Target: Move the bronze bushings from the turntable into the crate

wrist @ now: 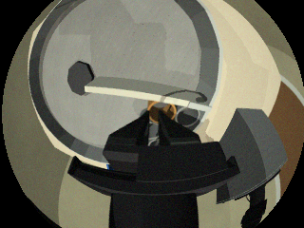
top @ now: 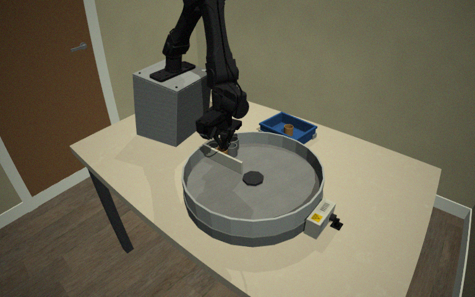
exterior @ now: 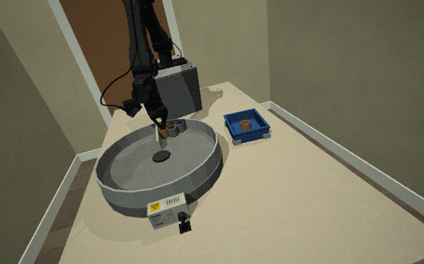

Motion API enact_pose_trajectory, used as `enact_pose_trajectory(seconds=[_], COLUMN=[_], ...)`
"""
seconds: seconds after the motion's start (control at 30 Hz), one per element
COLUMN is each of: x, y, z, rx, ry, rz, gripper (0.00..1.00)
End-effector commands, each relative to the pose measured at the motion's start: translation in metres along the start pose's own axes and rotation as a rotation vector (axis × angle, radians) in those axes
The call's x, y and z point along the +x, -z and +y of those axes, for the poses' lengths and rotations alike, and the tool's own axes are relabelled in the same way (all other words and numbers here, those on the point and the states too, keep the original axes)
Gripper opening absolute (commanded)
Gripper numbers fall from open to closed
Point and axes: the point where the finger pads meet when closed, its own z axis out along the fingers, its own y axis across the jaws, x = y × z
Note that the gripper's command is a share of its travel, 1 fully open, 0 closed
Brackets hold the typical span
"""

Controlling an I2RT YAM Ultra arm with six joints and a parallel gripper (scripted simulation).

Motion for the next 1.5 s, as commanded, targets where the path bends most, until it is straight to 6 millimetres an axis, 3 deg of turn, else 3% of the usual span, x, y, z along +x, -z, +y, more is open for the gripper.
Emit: enact_pose_trajectory(seconds=[0.0, 0.77, 0.87, 1.47], x=[-0.0058, -0.0025, -0.0064, -0.0077], y=[0.0097, 0.0029, 0.0107, 0.0110], z=[0.0197, 0.0141, 0.0205, 0.0204], rx=[-0.041, -0.010, -0.029, -0.030], ry=[0.010, 0.004, 0.001, 0.000], rz=[-0.029, -0.015, -0.026, -0.027], gripper=[0.13, 0.13, 0.13, 0.13])
